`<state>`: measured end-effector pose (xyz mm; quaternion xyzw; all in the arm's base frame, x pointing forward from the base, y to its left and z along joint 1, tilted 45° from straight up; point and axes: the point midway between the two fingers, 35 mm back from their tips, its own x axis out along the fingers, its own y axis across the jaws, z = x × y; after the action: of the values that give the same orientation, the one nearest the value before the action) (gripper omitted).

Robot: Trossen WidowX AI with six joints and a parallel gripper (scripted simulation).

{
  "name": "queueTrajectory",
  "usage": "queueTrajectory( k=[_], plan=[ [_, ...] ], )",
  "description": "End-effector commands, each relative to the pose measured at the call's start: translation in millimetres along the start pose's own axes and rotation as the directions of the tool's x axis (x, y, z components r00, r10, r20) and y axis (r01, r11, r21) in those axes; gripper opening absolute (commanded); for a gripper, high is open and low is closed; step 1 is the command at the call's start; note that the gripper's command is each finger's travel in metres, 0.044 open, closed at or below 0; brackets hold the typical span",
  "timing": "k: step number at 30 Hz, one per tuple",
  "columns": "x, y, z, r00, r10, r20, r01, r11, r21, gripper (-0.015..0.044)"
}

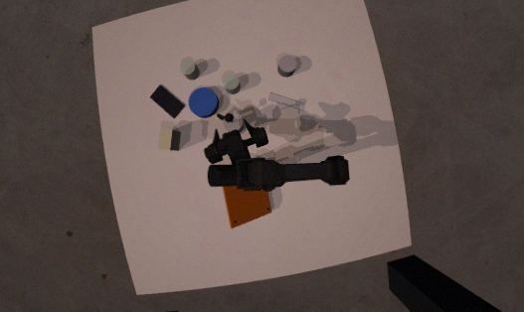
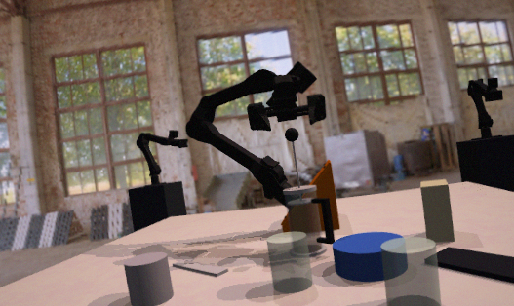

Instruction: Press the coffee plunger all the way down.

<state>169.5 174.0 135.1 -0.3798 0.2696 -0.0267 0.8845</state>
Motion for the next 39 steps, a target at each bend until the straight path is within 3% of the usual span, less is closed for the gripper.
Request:
queueTrajectory(
  k=[1, 23, 35, 39],
  plan=[
    [5.5, -1.1, -1.4, 1.0, -0.003, -0.002, 0.003, 1.0, -0.001, 0.044],
    [38.6, -3.1, -1.0, 1.0, -0.009, 0.002, 0.009, 1.0, 0.002, 0.044],
    [38.6, -3.1, -1.0, 1.0, -0.009, 0.002, 0.009, 1.0, 0.002, 0.0125],
    [38.6, -3.1, -1.0, 1.0, -0.009, 0.002, 0.009, 1.0, 0.002, 0.0117]
  ],
)
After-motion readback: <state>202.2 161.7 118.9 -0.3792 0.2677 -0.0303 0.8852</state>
